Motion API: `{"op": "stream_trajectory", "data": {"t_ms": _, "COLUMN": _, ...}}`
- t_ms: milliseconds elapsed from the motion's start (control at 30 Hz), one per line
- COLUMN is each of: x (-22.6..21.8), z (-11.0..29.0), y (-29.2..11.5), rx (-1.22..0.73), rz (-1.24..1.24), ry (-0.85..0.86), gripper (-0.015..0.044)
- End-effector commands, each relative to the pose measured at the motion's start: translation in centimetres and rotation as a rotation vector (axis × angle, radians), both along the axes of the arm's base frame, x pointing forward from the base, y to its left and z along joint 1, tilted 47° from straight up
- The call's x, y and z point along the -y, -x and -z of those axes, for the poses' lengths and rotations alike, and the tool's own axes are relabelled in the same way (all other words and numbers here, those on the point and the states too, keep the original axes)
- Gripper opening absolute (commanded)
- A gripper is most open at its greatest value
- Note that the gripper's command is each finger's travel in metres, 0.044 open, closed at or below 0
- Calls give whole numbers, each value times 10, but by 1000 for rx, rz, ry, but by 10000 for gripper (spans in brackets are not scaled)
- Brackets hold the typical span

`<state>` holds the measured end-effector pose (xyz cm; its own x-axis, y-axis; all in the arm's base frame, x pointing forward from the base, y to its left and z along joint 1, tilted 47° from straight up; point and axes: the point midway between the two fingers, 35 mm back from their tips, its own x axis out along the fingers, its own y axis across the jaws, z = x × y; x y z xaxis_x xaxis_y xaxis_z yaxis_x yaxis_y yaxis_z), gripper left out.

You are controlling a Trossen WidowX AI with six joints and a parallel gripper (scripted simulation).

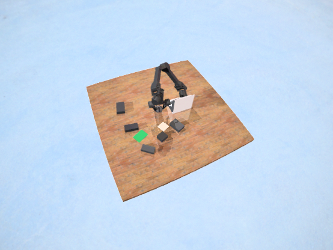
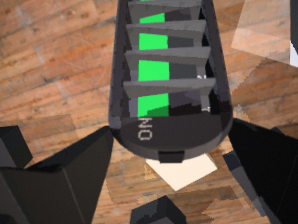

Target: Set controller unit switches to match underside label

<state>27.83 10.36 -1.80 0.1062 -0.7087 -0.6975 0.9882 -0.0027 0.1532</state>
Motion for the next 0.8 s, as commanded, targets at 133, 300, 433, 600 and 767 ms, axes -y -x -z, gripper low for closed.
{"op": "stream_trajectory", "data": {"t_ms": 133, "x": 5, "z": 9, "y": -1, "rx": -8, "rz": 14, "ry": 14, "gripper": 338}}
{"op": "stream_trajectory", "data": {"t_ms": 300, "x": 5, "z": 12, "y": -1, "rx": -8, "rz": 14, "ry": 14, "gripper": 338}}
{"op": "stream_trajectory", "data": {"t_ms": 433, "x": 5, "z": 15, "y": -2, "rx": -8, "rz": 14, "ry": 14, "gripper": 338}}
{"op": "stream_trajectory", "data": {"t_ms": 600, "x": 5, "z": 19, "y": -2, "rx": -8, "rz": 14, "ry": 14, "gripper": 338}}
{"op": "stream_trajectory", "data": {"t_ms": 767, "x": 6, "z": 23, "y": -3, "rx": -8, "rz": 14, "ry": 14, "gripper": 338}}
